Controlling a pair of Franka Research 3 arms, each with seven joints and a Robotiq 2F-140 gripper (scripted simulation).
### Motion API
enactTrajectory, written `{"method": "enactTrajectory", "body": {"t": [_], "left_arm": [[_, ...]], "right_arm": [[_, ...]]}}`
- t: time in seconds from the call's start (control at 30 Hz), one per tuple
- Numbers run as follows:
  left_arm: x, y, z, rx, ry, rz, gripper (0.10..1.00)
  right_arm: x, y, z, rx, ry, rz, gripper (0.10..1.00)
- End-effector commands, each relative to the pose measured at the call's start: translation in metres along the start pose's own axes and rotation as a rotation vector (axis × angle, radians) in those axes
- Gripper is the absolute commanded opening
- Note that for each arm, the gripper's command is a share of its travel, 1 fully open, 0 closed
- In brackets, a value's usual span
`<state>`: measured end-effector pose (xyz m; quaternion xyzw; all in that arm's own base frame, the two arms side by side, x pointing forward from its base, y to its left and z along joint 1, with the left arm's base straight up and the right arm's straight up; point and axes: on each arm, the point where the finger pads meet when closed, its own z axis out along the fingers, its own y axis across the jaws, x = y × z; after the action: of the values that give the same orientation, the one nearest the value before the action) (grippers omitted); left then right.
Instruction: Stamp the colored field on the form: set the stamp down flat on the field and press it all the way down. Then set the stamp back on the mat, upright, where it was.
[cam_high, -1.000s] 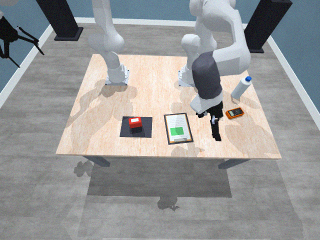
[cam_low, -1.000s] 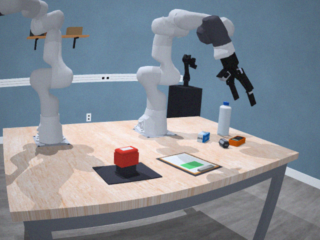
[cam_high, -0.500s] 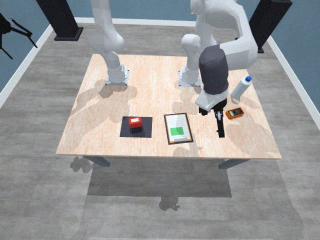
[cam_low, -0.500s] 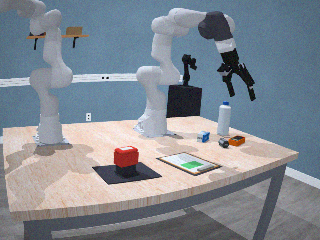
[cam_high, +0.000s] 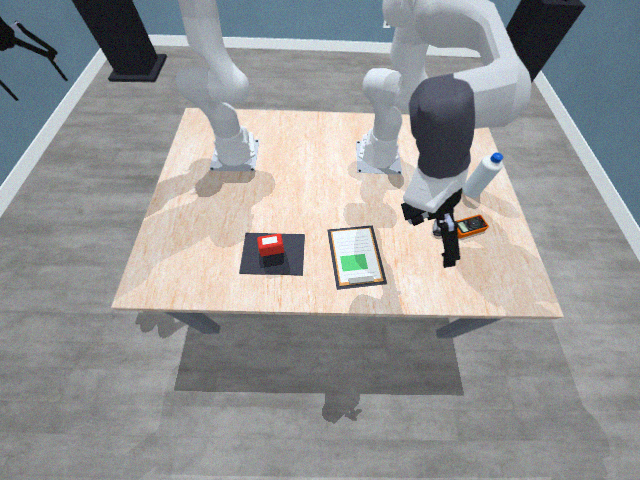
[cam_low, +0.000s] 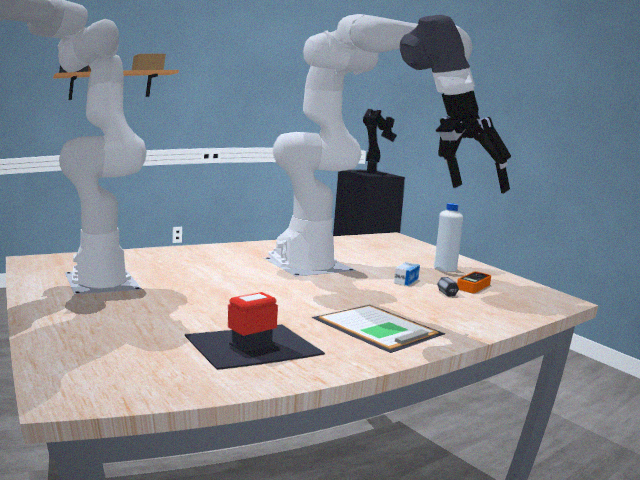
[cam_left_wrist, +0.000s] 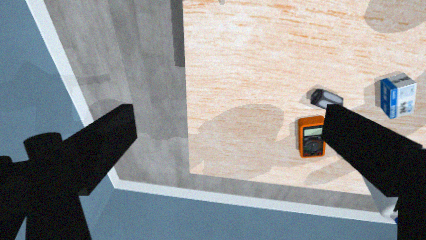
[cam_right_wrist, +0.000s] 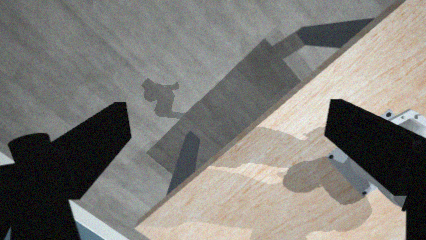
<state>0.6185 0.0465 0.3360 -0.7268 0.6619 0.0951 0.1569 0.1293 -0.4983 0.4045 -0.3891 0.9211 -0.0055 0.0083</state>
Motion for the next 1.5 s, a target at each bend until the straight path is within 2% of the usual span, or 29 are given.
{"method": "enactTrajectory", "body": {"t": [0.0,0.47,0.53,0.6,0.77,1.1,1.47], "left_arm": [[0.000,0.007,-0.004,-0.021,0.022,-0.095,1.000],[0.000,0.020,-0.021,-0.061,0.089,-0.247,1.000],[0.000,0.020,-0.021,-0.061,0.089,-0.247,1.000],[0.000,0.023,-0.026,-0.072,0.107,-0.285,1.000],[0.001,0.027,-0.033,-0.088,0.131,-0.338,1.000],[0.002,0.035,-0.045,-0.115,0.171,-0.421,1.000],[0.005,0.046,-0.066,-0.163,0.233,-0.548,1.000]], "right_arm": [[0.019,0.006,-0.002,-0.013,0.002,-0.048,1.000],[0.092,0.034,-0.008,-0.015,0.008,-0.003,1.000],[0.092,0.034,-0.008,-0.015,0.008,-0.003,1.000],[0.109,0.043,-0.009,-0.015,0.009,0.008,1.000],[0.129,0.054,-0.011,-0.016,0.011,0.021,1.000],[0.134,0.057,-0.011,-0.016,0.011,0.024,1.000],[0.133,0.055,-0.011,-0.011,0.011,0.038,1.000]]}}
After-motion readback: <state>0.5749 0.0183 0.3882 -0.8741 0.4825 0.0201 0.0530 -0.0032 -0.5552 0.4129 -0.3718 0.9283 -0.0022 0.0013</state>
